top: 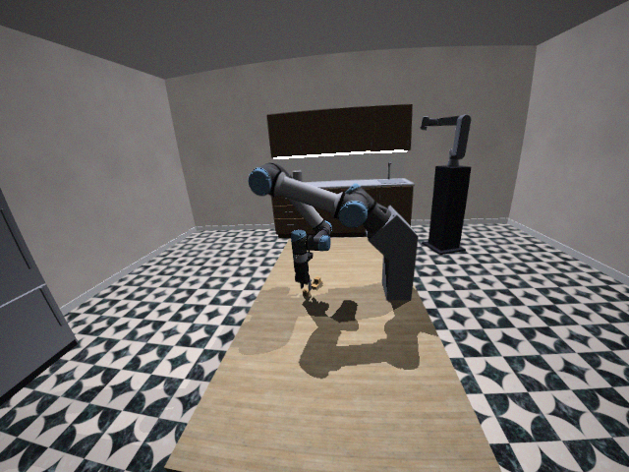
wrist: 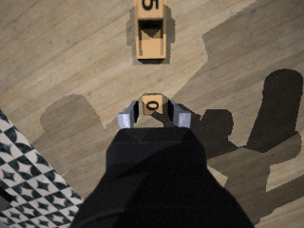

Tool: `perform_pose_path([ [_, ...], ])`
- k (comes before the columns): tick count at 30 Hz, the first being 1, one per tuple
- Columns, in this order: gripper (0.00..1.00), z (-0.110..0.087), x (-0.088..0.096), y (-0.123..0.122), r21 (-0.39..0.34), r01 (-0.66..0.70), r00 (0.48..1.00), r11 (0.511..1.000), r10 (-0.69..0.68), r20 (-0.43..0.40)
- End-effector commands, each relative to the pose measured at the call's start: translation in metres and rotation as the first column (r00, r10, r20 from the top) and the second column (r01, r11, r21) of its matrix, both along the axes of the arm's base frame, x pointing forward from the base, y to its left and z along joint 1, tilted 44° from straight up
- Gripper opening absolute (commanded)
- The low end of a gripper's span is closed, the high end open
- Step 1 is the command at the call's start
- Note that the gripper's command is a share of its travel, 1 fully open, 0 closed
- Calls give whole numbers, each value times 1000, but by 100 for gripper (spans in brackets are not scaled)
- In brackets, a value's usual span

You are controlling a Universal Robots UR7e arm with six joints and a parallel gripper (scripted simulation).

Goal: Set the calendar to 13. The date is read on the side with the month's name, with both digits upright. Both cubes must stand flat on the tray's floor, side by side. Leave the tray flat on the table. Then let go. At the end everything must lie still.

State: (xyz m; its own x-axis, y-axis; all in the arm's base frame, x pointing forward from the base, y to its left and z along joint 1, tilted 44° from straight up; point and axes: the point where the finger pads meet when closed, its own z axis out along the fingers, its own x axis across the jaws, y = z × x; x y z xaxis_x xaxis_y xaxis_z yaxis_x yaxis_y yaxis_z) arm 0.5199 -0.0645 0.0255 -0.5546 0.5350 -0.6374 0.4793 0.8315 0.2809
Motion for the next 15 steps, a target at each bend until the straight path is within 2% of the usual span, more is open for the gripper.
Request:
perform_pose_path([
  [1, 90, 0, 0, 0, 0, 0, 1000, 1000, 0, 1],
  [15, 90, -2, 2, 0, 0, 0, 1000, 1000, 0, 1],
])
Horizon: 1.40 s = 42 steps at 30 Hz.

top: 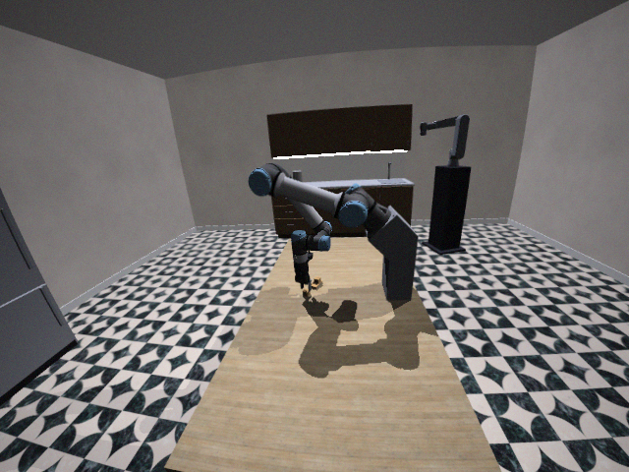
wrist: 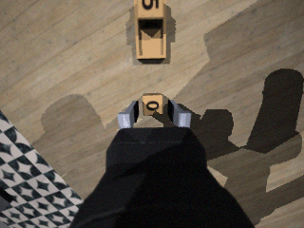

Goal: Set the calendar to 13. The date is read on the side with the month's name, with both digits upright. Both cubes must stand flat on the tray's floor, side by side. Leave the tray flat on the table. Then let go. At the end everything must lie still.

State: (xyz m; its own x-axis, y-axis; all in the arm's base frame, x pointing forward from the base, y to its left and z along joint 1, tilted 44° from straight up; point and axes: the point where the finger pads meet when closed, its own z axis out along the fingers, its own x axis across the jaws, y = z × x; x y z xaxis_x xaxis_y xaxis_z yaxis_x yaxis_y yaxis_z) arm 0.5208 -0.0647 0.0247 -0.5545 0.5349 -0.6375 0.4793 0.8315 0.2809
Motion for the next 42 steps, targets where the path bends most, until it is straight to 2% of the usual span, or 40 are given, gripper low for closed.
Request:
perform_pose_path([
  [1, 90, -1, 2, 0, 0, 0, 1000, 1000, 0, 1],
  [16, 90, -18, 18, -4, 0, 0, 1000, 1000, 0, 1],
  [42, 90, -20, 19, -4, 0, 0, 1000, 1000, 0, 1],
])
